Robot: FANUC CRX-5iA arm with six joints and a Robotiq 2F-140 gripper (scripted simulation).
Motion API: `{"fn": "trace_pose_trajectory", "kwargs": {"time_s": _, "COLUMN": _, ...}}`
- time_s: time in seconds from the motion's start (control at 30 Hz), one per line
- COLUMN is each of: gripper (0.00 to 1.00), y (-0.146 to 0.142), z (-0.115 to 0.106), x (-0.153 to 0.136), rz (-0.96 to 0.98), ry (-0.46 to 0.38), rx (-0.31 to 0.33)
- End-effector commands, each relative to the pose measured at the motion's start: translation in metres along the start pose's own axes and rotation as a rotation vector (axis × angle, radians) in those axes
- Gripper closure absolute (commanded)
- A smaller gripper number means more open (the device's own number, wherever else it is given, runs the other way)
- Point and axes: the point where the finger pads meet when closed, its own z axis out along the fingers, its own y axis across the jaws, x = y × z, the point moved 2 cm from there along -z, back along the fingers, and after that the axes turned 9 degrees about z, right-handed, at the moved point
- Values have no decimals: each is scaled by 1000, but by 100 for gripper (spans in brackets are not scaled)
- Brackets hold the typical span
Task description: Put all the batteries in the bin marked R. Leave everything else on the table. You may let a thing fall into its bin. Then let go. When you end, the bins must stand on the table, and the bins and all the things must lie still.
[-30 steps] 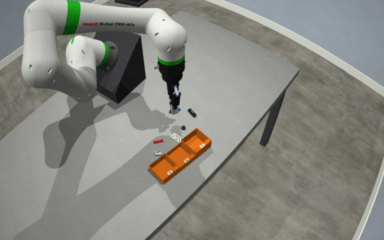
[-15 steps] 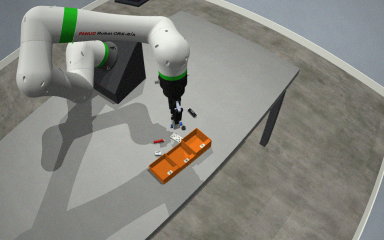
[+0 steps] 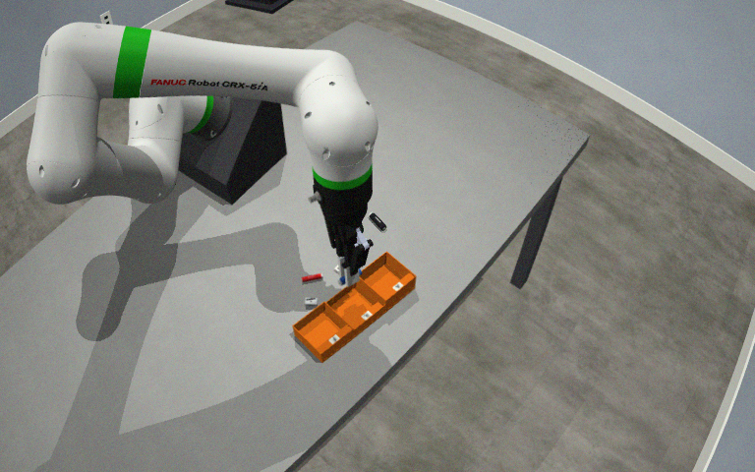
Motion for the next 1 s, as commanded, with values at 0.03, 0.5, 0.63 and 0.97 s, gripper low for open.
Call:
{"fn": "trace_pose_trajectory", "kwargs": {"time_s": 0.03, "gripper": 95, "y": 27, "z": 1, "x": -8, "rz": -135, "ry": 6, "rx": 22}}
{"fn": "trace_pose_trajectory", "kwargs": {"time_s": 0.5, "gripper": 95, "y": 32, "z": 1, "x": -10, "rz": -135, "ry": 6, "rx": 22}}
{"fn": "trace_pose_trajectory", "kwargs": {"time_s": 0.63, "gripper": 95, "y": 31, "z": 1, "x": -9, "rz": -135, "ry": 6, "rx": 22}}
{"fn": "trace_pose_trajectory", "kwargs": {"time_s": 0.97, "gripper": 95, "y": 30, "z": 21, "x": -9, "rz": -135, "ry": 6, "rx": 22}}
